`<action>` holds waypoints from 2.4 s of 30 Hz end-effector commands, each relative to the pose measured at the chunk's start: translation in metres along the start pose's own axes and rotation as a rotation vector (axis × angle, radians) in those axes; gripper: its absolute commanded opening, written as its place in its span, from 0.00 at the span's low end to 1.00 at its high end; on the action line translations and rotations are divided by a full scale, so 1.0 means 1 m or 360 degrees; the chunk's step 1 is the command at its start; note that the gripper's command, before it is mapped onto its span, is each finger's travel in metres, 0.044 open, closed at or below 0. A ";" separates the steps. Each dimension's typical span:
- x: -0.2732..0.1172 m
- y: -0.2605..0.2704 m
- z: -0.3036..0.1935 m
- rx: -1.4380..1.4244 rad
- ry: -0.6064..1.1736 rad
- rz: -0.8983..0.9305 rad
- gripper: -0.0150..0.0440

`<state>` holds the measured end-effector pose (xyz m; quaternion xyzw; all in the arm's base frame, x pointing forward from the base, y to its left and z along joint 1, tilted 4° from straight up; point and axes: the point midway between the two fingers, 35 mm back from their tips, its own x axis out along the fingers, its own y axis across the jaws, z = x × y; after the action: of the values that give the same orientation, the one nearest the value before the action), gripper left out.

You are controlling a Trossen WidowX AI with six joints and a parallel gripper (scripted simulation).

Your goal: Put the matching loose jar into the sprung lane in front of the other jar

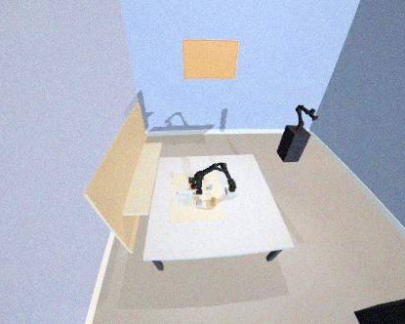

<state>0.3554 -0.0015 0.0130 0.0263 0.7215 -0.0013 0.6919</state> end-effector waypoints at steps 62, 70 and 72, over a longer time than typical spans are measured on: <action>0.008 0.000 -0.003 0.0001 -0.0036 0.0004 0.25; 0.008 0.000 -0.005 0.0001 -0.0035 0.0004 0.25; 0.009 0.000 -0.005 0.0001 -0.0035 0.0004 0.25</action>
<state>0.3481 -0.0008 0.0048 0.0258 0.7179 -0.0008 0.6956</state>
